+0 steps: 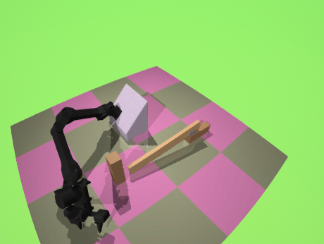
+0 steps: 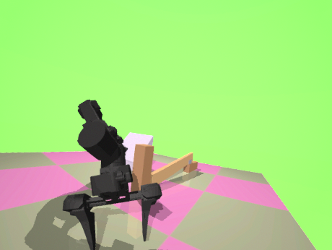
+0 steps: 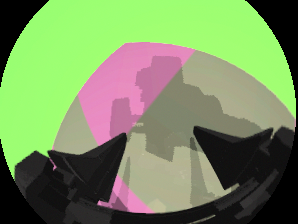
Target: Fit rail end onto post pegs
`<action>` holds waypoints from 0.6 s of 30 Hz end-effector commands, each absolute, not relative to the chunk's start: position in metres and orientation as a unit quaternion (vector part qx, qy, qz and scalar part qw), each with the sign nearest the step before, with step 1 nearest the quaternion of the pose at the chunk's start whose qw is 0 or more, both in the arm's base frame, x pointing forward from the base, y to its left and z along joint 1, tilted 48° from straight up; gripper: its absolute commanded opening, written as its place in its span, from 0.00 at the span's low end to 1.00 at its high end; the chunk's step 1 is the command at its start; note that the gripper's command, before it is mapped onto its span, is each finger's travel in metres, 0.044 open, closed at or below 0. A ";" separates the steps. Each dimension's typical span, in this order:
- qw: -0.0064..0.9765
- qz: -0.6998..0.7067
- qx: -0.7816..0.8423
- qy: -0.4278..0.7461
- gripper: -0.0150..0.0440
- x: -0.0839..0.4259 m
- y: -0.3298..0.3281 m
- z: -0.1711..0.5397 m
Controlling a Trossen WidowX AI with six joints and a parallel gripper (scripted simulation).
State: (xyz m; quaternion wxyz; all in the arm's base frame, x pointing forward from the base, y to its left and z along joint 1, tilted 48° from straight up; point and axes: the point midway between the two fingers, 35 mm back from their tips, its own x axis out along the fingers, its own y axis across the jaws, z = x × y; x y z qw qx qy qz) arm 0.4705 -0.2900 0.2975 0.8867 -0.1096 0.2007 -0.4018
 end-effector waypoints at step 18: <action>0.583 0.031 -0.519 0.625 1.00 0.413 -0.040 0.089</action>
